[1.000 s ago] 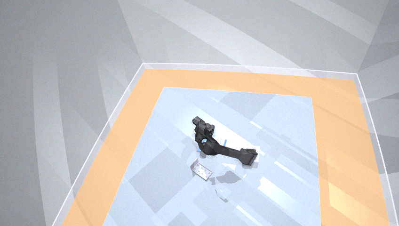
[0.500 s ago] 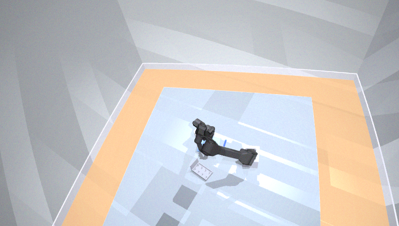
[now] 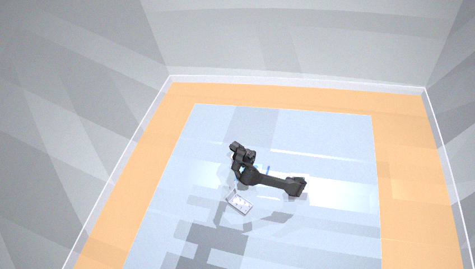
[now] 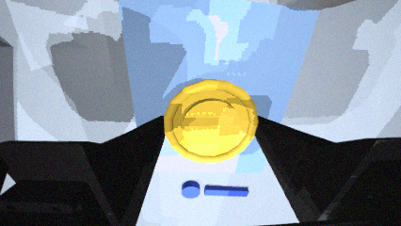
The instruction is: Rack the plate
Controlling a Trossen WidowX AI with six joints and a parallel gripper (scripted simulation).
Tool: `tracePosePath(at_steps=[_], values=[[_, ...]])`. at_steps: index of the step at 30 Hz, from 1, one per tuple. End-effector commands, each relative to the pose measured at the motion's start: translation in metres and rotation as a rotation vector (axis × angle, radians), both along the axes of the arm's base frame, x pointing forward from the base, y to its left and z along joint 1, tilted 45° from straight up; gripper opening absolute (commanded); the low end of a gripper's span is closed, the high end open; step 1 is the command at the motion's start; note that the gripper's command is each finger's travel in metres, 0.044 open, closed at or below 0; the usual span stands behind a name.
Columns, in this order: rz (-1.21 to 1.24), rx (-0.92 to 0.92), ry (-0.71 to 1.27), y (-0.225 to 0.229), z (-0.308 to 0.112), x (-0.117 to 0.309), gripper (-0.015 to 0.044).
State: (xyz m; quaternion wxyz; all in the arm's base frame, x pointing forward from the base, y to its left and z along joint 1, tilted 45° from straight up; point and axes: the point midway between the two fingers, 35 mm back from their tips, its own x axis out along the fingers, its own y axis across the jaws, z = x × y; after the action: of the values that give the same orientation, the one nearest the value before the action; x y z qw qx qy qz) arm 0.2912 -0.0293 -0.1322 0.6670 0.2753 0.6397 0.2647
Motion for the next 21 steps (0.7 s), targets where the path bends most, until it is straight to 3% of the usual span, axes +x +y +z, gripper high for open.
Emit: tracePosePath(at_steps=[1,10,21], values=[[-0.003,0.001,0.002,-0.003,0.002,0.001,0.0248],[-0.006,-0.01,0.003,-0.045,0.035,0.008,0.0012],[-0.005,-0.012,0.004,-0.091,0.077,0.008,0.0]])
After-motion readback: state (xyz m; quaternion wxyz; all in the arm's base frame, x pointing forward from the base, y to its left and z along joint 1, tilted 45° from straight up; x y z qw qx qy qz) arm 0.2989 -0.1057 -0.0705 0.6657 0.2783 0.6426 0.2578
